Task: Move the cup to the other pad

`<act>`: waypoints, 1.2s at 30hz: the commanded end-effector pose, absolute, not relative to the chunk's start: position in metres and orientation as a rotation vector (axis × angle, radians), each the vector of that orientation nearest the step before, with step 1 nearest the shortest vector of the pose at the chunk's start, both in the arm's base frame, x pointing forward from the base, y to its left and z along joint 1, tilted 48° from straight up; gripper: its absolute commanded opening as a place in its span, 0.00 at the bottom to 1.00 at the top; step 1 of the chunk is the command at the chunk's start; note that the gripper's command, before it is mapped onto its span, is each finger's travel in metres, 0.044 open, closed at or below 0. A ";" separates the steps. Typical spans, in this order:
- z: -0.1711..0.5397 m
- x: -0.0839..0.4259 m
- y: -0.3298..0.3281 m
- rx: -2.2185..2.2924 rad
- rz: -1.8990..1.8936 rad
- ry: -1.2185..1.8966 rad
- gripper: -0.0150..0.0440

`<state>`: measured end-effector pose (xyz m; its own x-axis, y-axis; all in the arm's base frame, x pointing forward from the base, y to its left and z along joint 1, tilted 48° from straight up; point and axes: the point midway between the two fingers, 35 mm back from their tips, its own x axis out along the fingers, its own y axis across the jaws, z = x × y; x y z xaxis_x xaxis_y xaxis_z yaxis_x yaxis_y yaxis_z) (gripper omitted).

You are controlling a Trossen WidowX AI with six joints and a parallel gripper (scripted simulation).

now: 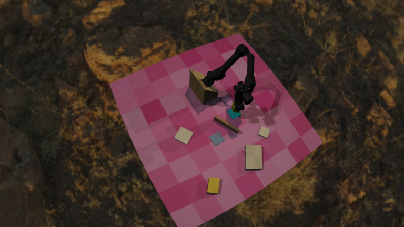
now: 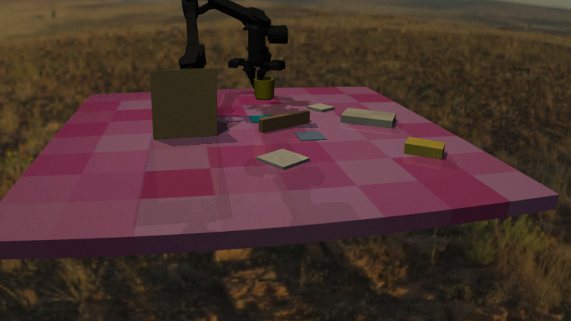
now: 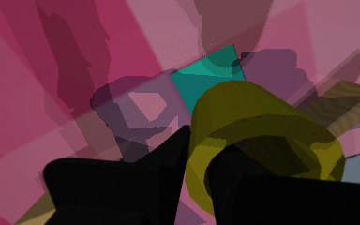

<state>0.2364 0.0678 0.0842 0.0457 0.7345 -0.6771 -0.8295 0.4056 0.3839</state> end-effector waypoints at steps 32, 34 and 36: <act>0.063 0.236 0.098 -0.113 1.198 0.948 0.25; 0.061 0.236 0.099 -0.113 1.198 0.948 0.25; 0.060 0.236 0.101 -0.113 1.198 0.948 0.25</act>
